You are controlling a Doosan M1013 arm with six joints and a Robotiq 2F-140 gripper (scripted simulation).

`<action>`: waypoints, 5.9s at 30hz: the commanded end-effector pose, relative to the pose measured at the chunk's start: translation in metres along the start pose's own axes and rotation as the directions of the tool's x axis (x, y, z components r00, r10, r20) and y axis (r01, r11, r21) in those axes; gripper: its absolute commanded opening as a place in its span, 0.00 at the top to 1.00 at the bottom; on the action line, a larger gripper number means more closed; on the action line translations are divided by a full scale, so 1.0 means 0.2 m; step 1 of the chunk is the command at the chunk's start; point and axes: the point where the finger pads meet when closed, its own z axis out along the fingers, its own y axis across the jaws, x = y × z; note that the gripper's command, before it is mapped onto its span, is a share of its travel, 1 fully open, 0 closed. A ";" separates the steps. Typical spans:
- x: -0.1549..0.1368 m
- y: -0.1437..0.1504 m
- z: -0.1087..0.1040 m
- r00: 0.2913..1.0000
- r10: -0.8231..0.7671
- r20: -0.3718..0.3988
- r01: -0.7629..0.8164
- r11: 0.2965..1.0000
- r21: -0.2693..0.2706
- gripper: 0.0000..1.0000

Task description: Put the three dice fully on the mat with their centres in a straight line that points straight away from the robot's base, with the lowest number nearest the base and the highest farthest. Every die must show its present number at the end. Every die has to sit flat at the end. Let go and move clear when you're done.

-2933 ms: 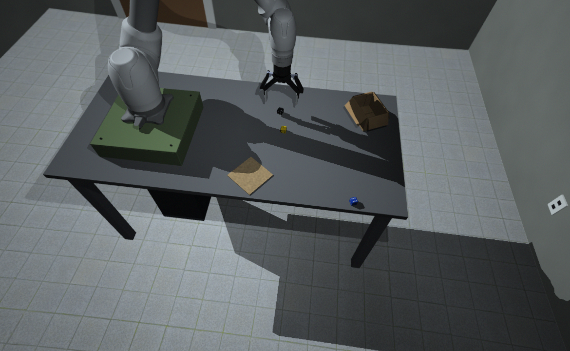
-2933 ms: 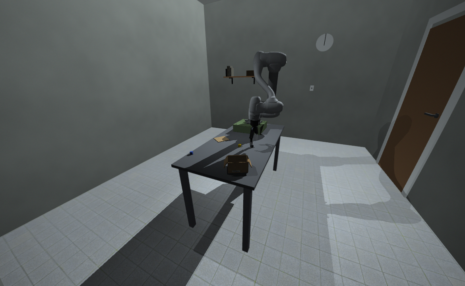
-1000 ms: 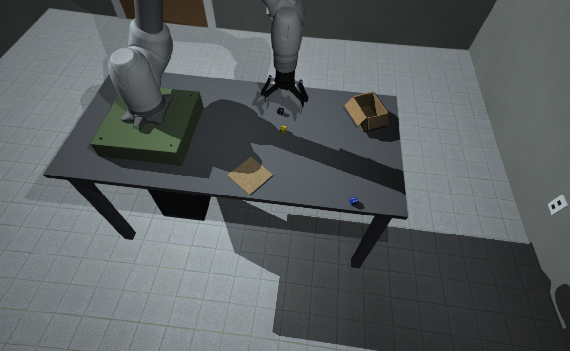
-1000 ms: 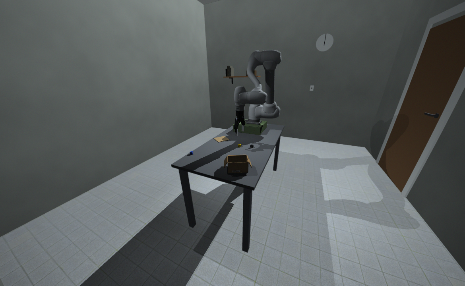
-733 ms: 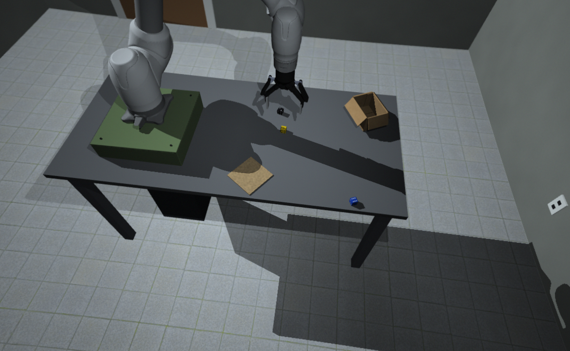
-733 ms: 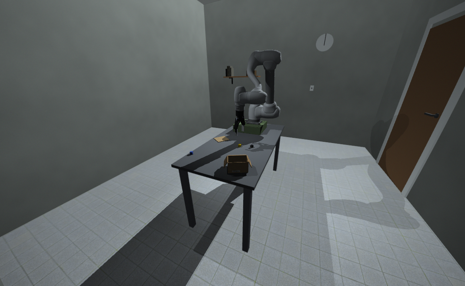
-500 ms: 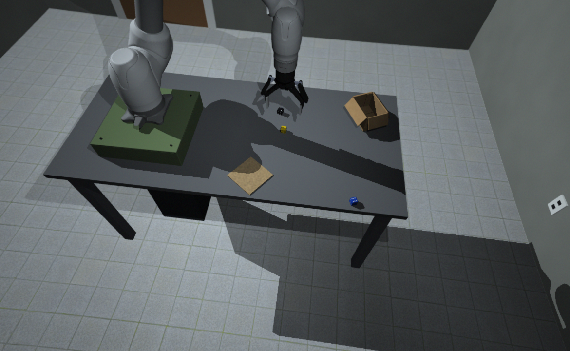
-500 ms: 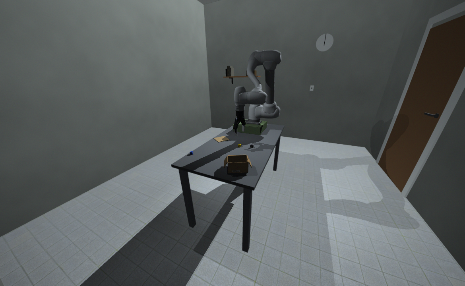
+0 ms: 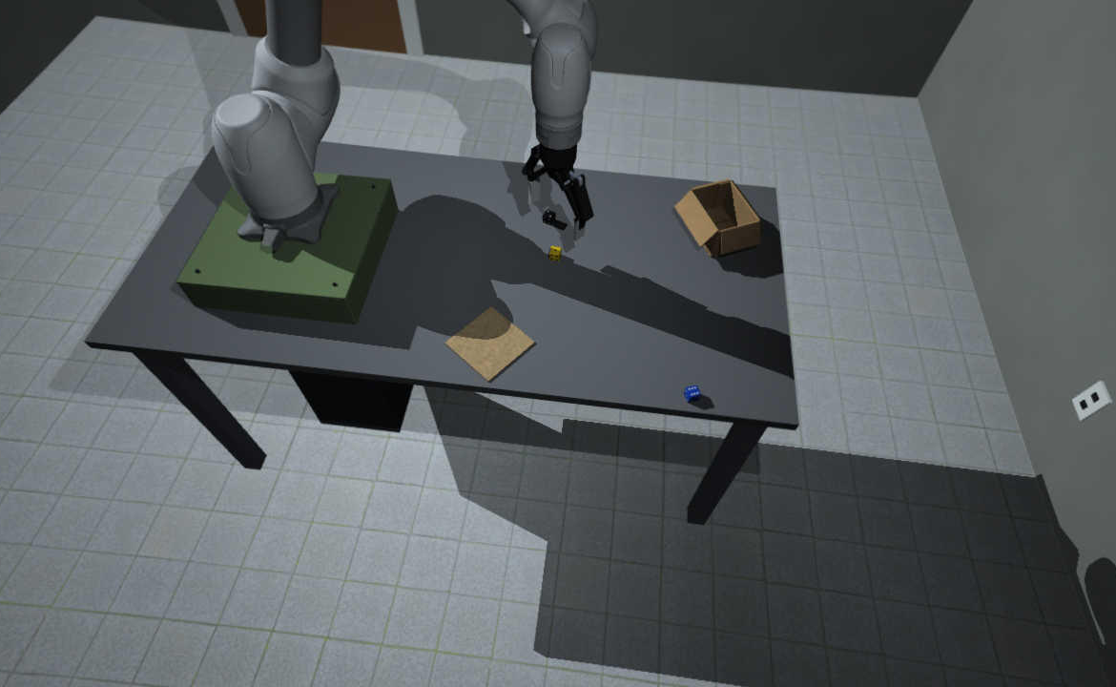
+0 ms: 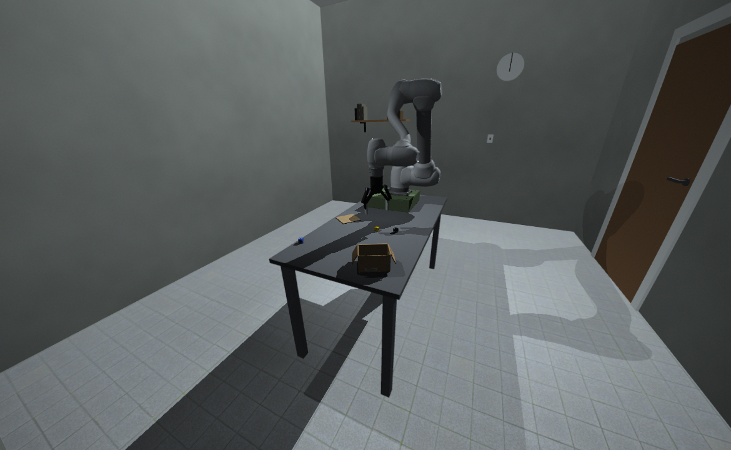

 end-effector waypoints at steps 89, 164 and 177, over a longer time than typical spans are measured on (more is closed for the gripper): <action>0.00 0.00 0.21 0.584 0.812 -0.001 -0.812 0.584 -0.012 0.68; 0.00 0.00 0.36 0.584 0.812 -0.001 -0.812 0.584 -0.012 0.68; 0.00 0.00 0.36 0.584 0.812 -0.001 -0.812 0.584 -0.012 0.68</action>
